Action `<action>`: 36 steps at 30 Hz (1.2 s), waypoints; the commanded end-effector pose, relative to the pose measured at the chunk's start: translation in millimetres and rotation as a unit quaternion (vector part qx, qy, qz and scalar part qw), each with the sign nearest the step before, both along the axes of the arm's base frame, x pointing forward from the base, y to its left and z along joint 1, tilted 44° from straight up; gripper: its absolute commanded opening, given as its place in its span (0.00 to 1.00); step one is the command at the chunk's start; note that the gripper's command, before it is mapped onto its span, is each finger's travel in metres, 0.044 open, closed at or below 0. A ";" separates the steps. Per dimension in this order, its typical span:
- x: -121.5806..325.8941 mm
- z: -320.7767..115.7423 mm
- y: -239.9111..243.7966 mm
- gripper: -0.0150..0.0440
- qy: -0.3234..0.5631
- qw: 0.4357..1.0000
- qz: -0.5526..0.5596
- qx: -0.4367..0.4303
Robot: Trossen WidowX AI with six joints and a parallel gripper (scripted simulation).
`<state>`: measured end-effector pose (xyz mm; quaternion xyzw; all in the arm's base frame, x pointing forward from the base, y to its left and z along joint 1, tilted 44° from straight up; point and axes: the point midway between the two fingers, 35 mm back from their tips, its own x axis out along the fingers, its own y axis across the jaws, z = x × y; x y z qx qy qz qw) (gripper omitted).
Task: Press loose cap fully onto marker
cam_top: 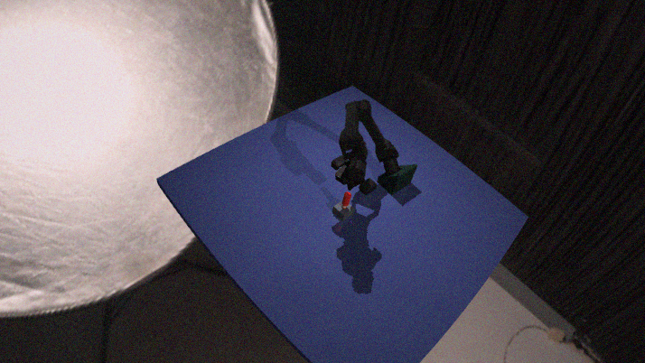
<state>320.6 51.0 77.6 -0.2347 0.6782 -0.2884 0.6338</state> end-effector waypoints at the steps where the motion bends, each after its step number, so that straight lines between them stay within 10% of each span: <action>1: 0.4 -1.4 -2.2 0.25 0.002 1.000 0.006 -0.001; 36: 0.0 -18.8 -16.9 0.25 -0.002 1.000 0.008 0.003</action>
